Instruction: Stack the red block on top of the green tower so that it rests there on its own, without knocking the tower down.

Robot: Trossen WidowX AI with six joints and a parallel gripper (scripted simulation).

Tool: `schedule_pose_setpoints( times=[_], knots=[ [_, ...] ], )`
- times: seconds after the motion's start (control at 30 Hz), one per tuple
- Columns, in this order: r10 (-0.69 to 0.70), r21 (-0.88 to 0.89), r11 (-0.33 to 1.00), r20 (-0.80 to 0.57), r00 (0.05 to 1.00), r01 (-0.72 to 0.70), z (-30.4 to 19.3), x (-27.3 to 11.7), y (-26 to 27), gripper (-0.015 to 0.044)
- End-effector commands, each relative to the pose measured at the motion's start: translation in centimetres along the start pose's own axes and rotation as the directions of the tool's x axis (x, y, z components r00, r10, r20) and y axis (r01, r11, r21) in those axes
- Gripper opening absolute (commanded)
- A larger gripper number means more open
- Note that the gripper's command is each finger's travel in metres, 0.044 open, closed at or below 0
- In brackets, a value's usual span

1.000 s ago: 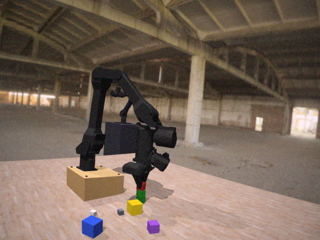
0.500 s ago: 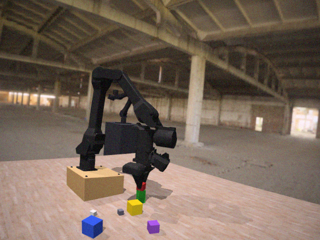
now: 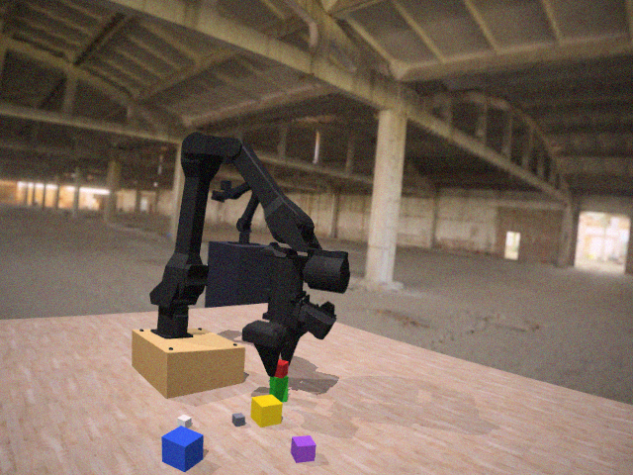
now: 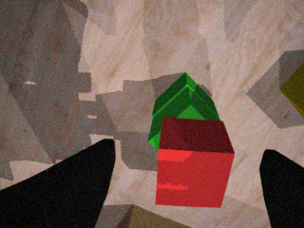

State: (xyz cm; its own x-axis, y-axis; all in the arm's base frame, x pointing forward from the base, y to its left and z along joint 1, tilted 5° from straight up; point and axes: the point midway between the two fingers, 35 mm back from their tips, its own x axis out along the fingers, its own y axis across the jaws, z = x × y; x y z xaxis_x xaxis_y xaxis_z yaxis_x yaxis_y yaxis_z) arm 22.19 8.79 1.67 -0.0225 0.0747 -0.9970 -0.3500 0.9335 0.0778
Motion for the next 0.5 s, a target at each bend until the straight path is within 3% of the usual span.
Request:
schedule_pose_setpoints(
  times=[0.0, 0.07, 0.47],
  knots=[
    [0.000, 0.000, 1.000, -0.001, 1.000, 0.000, -0.02, 0.05, -0.01, 0.0394],
    [0.000, 0.000, 1.000, -0.001, 1.000, 0.000, -0.02, 0.05, -0.01, 0.0440],
    [0.000, 0.000, 1.000, -0.001, 1.000, 0.000, -0.02, 0.05, -0.01, 0.0440]
  ],
)
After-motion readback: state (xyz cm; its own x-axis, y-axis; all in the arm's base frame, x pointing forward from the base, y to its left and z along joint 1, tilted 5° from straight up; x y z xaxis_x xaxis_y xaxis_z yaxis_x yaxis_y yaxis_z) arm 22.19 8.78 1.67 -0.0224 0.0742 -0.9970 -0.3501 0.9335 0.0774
